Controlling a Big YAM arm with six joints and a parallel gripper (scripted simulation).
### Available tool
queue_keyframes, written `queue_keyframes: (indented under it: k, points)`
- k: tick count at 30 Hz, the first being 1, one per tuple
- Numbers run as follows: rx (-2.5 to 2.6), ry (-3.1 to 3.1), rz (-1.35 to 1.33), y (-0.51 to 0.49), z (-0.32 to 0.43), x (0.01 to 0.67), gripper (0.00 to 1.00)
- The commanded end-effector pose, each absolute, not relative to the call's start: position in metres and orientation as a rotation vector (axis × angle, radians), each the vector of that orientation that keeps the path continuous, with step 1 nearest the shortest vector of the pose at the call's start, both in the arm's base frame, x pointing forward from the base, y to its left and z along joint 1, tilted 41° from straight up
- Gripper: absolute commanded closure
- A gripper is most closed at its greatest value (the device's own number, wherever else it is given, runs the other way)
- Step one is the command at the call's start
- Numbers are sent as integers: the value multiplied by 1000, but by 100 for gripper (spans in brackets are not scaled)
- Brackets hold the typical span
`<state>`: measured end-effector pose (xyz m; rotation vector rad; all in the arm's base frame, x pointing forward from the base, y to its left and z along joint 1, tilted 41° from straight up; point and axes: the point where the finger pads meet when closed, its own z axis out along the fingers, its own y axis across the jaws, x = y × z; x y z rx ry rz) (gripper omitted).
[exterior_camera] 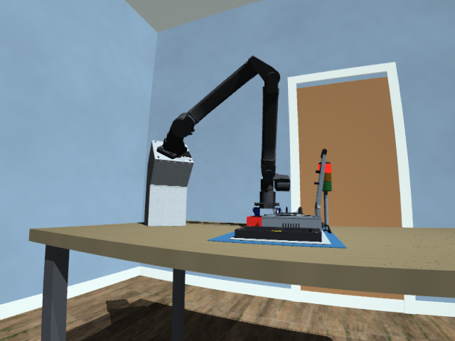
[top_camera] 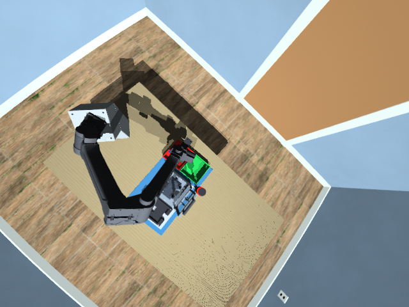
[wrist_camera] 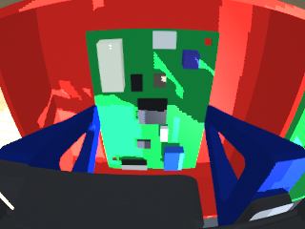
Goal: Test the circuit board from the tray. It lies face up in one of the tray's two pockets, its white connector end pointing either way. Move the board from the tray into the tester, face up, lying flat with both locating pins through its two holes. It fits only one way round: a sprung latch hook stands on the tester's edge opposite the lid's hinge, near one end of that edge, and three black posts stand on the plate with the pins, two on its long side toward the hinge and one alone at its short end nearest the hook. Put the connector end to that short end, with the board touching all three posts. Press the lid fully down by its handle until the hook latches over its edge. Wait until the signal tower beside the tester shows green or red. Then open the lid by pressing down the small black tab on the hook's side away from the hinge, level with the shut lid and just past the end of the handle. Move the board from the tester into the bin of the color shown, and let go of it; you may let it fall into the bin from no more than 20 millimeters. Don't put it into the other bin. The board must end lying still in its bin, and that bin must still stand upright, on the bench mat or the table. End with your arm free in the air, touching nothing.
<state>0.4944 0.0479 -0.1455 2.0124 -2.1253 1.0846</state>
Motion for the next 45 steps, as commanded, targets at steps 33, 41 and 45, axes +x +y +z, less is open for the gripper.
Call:
queue_keyframes:
  k: [33,41,45]
  points:
    - [2015,-2140,1093,47,-144,501,8]
    - [2015,-2140,1093,47,-144,501,8]
    - [2015,-2140,1093,47,-144,501,8]
